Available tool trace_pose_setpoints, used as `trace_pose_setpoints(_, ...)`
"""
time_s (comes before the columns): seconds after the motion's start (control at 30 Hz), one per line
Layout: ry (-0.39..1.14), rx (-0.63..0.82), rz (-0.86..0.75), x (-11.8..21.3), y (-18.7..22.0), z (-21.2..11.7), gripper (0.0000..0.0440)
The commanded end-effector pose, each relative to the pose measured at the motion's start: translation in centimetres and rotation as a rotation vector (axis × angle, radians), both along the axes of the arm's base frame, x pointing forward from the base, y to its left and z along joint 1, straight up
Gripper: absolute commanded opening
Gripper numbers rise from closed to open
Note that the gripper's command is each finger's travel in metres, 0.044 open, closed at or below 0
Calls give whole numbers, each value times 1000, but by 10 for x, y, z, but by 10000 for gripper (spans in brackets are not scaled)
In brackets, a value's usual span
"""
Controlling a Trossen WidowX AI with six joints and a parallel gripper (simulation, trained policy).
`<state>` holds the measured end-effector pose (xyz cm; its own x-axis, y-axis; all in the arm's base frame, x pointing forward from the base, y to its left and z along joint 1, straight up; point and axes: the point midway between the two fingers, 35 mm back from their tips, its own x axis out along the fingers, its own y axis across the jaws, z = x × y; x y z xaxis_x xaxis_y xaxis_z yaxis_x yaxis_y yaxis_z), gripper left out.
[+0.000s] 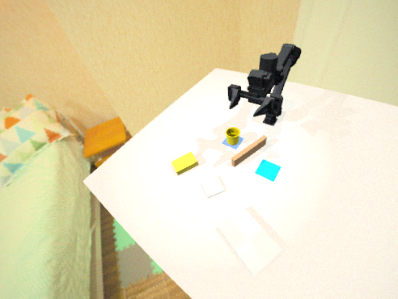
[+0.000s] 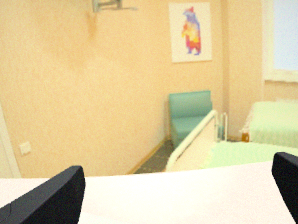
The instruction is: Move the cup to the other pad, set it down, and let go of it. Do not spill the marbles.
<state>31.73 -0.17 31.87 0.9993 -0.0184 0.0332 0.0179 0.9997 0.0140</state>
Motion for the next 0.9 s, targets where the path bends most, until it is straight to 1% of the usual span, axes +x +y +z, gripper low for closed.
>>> trace_pose_setpoints(0.0, 8, 6, -1, 0, 0, -1, 374)
trace_pose_setpoints(0.33, 122, 81, 9, -3, 8, -18, 111)
trace_pose_setpoints(0.37, 136, 88, 10, -3, 9, -20, 87)
trace_pose_setpoints(0.4, 151, 96, 12, -3, 10, -22, 75)
trace_pose_setpoints(0.67, 276, 158, 36, -6, 21, -33, 63)
trace_pose_setpoints(0.73, 307, 172, 41, -7, 23, -35, 72)
trace_pose_setpoints(0.87, 368, 201, 47, -9, 28, -39, 107)
